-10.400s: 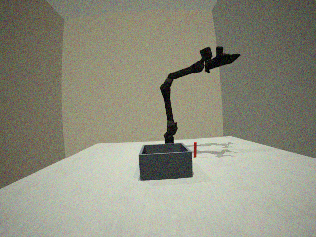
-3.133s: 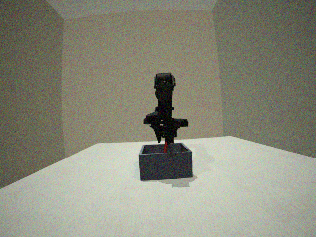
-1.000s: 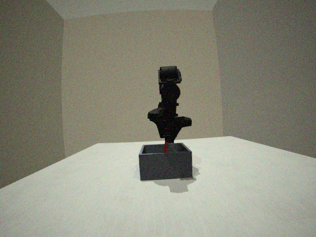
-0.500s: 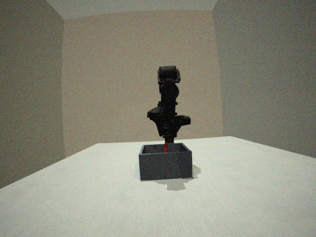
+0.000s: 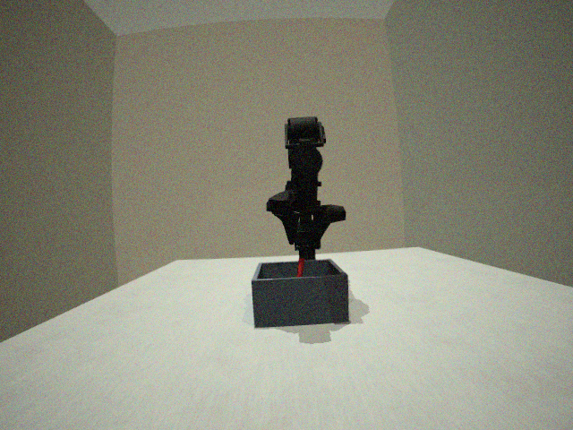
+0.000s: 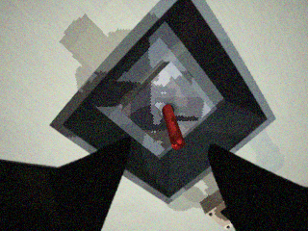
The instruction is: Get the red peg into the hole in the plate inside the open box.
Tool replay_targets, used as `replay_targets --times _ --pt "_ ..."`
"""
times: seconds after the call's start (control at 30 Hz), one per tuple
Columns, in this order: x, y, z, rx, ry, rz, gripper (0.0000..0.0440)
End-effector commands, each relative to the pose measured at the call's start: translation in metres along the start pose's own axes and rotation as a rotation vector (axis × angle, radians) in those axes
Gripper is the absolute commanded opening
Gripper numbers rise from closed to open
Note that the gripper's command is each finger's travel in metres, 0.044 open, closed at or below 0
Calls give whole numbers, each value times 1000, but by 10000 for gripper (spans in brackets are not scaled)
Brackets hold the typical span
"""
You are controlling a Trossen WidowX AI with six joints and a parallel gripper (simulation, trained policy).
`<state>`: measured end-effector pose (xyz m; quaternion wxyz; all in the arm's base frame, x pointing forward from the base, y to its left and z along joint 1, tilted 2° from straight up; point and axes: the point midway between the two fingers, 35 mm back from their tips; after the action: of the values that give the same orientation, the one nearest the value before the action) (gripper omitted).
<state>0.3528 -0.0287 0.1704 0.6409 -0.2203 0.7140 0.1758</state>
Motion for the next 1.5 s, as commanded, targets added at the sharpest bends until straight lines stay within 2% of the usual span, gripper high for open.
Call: replay_targets --times 0.0,0.43,0.97,1.47 --pt "-3 0 2 -9 -15 -1 304" --pt "-11 -7 10 -14 -52 -13 312" --pt "-9 -31 49 11 -107 -30 320" --pt "-2 -36 81 15 -133 -46 323"
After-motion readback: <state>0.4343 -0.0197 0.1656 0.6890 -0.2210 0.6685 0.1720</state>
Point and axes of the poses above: the point midway between the two fingers, 35 mm back from their tips, its own x axis out along the fingers, its own z axis across the jaws, y = z × x, and after that the axes turned 11 degrees about x, right-handed
